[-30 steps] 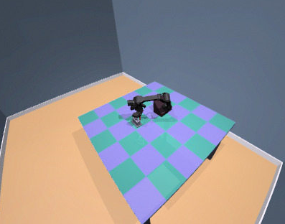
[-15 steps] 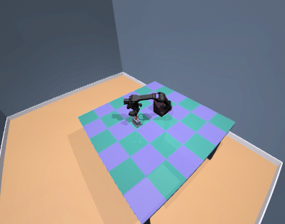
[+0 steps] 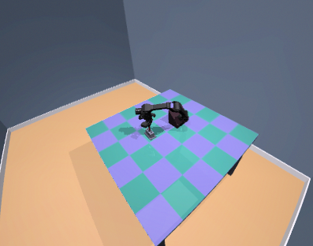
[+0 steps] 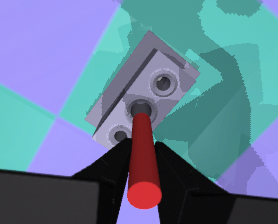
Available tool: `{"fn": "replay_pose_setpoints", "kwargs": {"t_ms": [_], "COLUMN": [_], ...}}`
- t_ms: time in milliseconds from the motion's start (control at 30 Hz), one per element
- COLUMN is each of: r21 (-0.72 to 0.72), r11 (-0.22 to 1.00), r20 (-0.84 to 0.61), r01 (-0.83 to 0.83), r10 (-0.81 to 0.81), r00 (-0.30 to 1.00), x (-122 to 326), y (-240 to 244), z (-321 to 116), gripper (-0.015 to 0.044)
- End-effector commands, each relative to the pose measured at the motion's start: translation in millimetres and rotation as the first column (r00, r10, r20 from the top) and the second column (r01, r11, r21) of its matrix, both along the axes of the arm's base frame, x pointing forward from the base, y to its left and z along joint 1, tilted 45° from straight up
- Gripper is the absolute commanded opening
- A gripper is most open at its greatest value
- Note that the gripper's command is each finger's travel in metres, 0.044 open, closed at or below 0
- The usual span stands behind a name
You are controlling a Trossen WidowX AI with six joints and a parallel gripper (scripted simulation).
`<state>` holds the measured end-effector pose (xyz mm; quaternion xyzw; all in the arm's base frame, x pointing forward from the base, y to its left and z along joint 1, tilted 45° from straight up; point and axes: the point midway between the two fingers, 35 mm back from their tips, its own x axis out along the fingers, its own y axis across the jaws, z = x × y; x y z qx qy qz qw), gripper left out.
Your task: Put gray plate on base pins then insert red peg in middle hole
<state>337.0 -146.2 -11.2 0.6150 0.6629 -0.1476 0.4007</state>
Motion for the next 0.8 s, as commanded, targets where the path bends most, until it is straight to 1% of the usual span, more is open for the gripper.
{"fn": "replay_pose_setpoints", "kwargs": {"t_ms": [0, 767], "r21": [-0.003, 0.000], "r11": [1.000, 1.000], "r20": [0.001, 0.000], "r01": [-0.005, 0.000], "r10": [0.005, 0.000], "r00": [1.000, 1.000], "x": [-0.3, 2.5], "y": [-0.6, -2.5], "z": [-0.9, -2.1], "gripper": [0.0000, 0.0000]}}
